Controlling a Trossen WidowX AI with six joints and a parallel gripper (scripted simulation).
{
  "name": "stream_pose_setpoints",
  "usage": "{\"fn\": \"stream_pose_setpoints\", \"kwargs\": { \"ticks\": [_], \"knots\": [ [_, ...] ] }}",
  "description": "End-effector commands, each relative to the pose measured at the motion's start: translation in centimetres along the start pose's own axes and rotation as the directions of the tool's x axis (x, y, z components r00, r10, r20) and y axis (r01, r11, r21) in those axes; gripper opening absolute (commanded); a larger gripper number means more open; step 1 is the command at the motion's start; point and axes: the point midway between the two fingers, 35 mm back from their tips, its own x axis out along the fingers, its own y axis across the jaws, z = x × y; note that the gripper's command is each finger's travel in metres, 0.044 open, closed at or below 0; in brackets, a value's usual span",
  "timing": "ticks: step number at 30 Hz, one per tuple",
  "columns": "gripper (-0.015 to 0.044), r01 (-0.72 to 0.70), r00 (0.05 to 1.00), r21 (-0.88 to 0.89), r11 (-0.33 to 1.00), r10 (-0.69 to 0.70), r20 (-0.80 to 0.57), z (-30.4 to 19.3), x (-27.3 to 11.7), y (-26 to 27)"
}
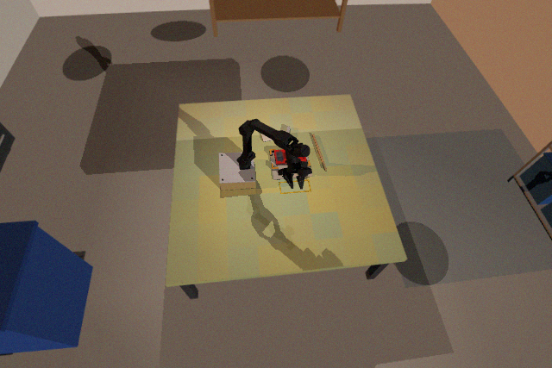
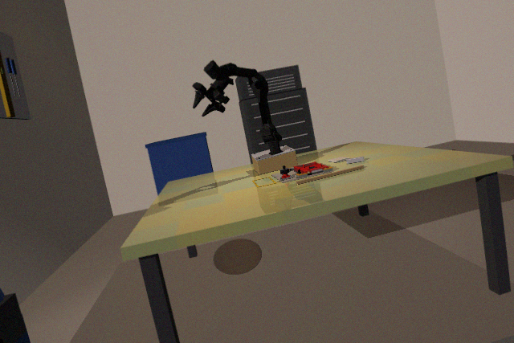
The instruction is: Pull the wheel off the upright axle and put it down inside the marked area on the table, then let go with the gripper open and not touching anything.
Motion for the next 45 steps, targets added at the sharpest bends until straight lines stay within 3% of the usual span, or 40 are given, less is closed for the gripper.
{"fn": "stream_pose_setpoints", "kwargs": {
  "ticks": [1, 14, 25, 29, 45],
  "knots": [
    [0.03, -0.084, 0.988, 0.09, 0.992, 0.071, 0.134, 6.1, 1.1, 1.9],
    [0.03, -0.467, 0.851, 0.286, 0.837, 0.338, 0.402, 22.0, -0.4, 10.3],
    [0.03, -0.742, 0.671, 0.391, 0.545, 0.606, 0.428, 31.2, -5.1, 21.2],
    [0.03, -0.771, 0.631, 0.424, 0.476, 0.66, 0.407, 32.5, -6.4, 23.8],
    [0.03, -0.77, 0.632, 0.424, 0.476, 0.66, 0.407, 31.9, -5.9, 23.8]
  ]
}}
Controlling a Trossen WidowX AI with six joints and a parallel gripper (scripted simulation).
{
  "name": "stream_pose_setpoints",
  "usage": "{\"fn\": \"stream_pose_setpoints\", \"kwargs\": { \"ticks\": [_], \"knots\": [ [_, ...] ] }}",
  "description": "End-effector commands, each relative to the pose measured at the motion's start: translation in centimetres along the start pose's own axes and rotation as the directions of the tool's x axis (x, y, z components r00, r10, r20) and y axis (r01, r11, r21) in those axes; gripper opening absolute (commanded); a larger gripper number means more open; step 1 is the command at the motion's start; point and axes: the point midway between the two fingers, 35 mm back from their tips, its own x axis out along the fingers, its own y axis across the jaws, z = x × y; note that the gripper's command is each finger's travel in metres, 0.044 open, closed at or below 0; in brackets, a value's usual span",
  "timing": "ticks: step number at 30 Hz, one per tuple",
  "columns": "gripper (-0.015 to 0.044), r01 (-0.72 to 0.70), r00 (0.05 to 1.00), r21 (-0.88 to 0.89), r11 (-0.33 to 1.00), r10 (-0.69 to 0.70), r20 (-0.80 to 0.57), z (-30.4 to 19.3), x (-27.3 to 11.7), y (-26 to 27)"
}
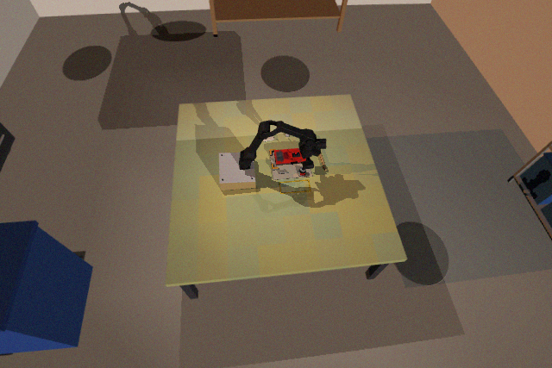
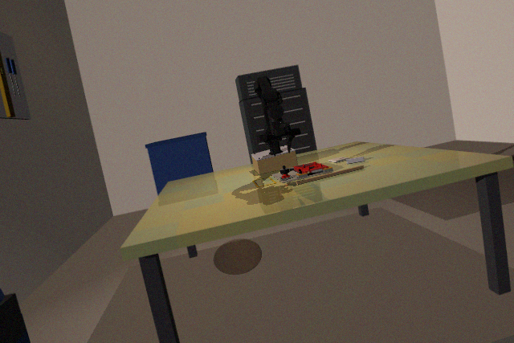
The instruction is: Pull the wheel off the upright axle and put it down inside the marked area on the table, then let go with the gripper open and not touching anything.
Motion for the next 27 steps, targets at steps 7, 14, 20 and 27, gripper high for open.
{"fn": "stream_pose_setpoints", "kwargs": {
  "ticks": [7, 14, 20, 27],
  "knots": [
    [0.03, -0.005, 1.0, -0.001, 1.0, 0.005, -0.01, -0.2, 2.4, 0.0],
    [0.03, -0.005, 1.0, -0.001, 1.0, 0.005, -0.011, -0.5, 7.7, -0.1],
    [0.03, -0.005, 1.0, -0.001, 1.0, 0.005, -0.011, -0.6, 7.8, -0.1],
    [0.03, -0.005, 1.0, -0.001, 1.0, 0.005, -0.011, -0.6, 7.8, -0.1]
  ]
}}
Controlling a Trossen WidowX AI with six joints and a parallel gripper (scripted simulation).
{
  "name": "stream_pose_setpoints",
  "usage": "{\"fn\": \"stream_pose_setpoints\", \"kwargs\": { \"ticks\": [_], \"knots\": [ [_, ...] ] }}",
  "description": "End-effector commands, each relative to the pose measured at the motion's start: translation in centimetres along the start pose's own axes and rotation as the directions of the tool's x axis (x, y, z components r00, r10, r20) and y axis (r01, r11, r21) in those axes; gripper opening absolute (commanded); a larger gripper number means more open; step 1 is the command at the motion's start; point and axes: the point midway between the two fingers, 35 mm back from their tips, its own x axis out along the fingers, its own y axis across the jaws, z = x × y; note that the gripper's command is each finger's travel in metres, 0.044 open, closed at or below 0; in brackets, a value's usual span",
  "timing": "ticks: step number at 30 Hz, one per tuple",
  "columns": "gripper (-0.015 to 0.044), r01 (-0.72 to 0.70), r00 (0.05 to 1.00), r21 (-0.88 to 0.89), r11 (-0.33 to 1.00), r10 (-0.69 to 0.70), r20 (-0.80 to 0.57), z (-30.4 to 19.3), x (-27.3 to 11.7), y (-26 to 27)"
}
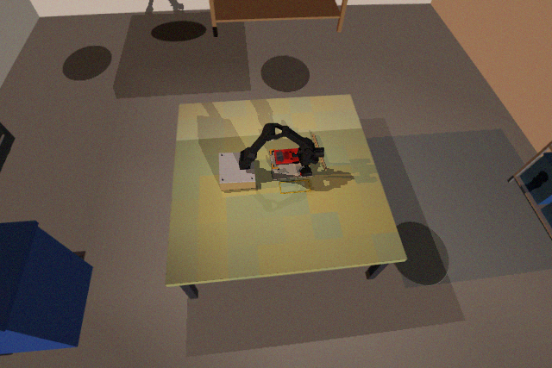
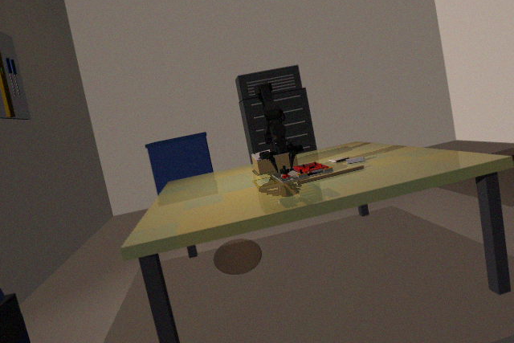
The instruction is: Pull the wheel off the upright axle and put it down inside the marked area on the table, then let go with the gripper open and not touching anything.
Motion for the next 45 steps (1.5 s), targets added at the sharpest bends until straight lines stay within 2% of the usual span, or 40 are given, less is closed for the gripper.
{"fn": "stream_pose_setpoints", "kwargs": {
  "ticks": [1, 5, 13, 18, 19, 45],
  "knots": [
    [0.03, -0.004, 1.0, -0.004, 1.0, 0.004, -0.008, -0.3, 0.3, 0.1],
    [0.0195, 0.0, 1.0, 0.0, 1.0, 0.0, -0.001, 0.0, 0.0, 0.0],
    [0.0142, 0.0, 1.0, 0.0, 1.0, 0.0, -0.001, 0.0, 0.0, 0.0],
    [0.001, 0.0, 1.0, 0.0, 1.0, 0.0, -0.001, 0.0, 0.0, 0.0],
    [0.0, 0.0, 1.0, 0.0, 1.0, 0.0, -0.001, 0.0, -0.1, 0.0],
    [0.0, -0.001, 1.0, -0.001, 1.0, 0.001, -0.002, 0.0, -0.9, 0.0]
  ]
}}
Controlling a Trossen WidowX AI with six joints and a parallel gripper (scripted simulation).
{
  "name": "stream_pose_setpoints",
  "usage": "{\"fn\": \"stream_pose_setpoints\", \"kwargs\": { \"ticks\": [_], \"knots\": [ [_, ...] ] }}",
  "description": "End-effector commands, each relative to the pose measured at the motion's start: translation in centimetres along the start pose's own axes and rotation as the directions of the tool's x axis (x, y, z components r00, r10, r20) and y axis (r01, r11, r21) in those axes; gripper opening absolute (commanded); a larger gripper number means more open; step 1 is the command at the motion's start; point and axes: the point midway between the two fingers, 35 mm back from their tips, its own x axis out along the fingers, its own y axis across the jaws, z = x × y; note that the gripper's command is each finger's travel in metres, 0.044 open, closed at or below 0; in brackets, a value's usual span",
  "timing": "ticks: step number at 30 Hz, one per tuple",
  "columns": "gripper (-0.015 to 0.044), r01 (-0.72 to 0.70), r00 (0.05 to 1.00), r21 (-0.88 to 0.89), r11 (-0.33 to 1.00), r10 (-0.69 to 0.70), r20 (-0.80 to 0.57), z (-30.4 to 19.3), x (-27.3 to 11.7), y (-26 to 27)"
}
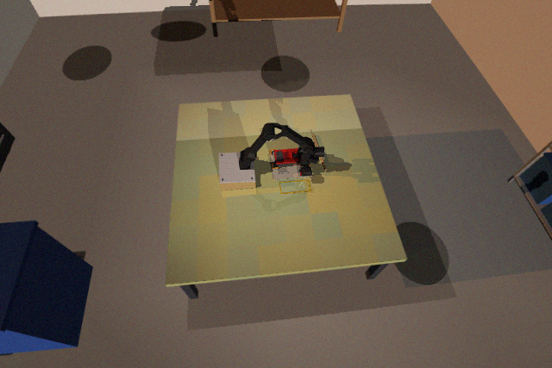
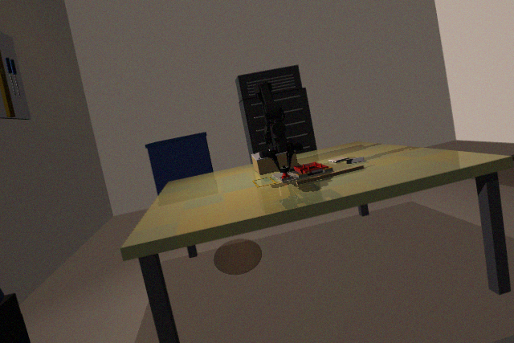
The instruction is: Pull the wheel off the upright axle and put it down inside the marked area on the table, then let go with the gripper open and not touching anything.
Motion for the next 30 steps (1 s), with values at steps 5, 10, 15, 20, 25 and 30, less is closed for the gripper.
{"fn": "stream_pose_setpoints", "kwargs": {
  "ticks": [5, 10, 15, 20, 25, 30],
  "knots": [
    [0.0, 0.001, 1.0, 0.0, 1.0, -0.001, 0.001, 0.1, -0.44, -0.04],
    [0.0, 0.001, 1.0, 0.0, 1.0, -0.001, 0.001, 0.11, -0.6, -0.04],
    [0.0, 0.001, 1.0, 0.0, 1.0, -0.001, 0.001, 0.11, -0.77, -0.04],
    [0.0, 0.0, 1.0, 0.0, 1.0, 0.0, 0.0, 0.11, -0.93, -0.03],
    [0.0, 0.0, 1.0, -0.001, 1.0, 0.0, 0.0, 0.12, -1.1, -0.03],
    [0.0, 0.0, 1.0, -0.001, 1.0, 0.0, 0.0, 0.12, -1.26, -0.03]
  ]
}}
